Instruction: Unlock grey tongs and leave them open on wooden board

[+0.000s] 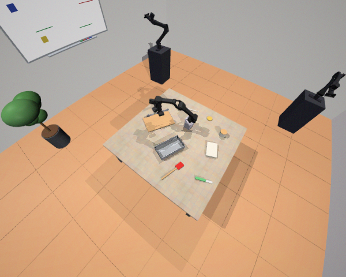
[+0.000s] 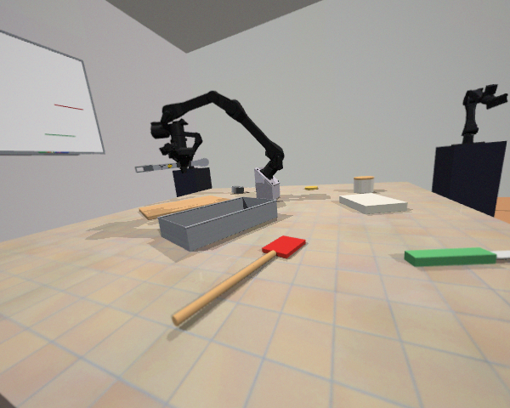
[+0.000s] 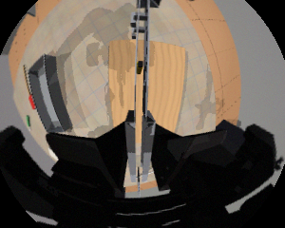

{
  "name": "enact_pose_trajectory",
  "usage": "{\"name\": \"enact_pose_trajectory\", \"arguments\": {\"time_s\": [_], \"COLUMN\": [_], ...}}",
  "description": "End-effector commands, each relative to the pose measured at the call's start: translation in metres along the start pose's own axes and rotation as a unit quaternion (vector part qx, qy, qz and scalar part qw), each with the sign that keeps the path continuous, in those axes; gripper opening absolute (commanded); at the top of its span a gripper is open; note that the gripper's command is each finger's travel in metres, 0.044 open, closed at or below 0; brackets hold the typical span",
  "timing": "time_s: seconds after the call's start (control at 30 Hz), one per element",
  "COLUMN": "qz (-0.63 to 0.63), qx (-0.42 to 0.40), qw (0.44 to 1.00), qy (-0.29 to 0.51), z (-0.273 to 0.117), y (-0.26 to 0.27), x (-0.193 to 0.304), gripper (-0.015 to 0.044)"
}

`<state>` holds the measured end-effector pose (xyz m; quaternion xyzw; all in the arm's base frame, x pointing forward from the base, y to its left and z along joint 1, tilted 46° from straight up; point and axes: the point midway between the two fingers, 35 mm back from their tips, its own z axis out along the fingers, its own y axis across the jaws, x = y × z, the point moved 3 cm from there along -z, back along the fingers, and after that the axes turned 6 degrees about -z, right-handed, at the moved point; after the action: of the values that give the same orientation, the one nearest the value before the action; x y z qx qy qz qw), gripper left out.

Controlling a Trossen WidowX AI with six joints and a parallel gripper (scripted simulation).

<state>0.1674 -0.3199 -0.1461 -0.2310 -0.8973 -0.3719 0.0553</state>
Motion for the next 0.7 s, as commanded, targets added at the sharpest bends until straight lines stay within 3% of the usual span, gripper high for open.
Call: {"name": "enact_pose_trajectory", "arguments": {"time_s": [0.0, 0.67], "qz": [-0.003, -0.003], "qx": [0.003, 0.003], "qw": [1.000, 1.000], "qy": [0.002, 0.002], "z": [-0.001, 0.030], "y": [0.000, -0.002], "x": [0.000, -0.004], "gripper": [-0.0150, -0.0150]}}
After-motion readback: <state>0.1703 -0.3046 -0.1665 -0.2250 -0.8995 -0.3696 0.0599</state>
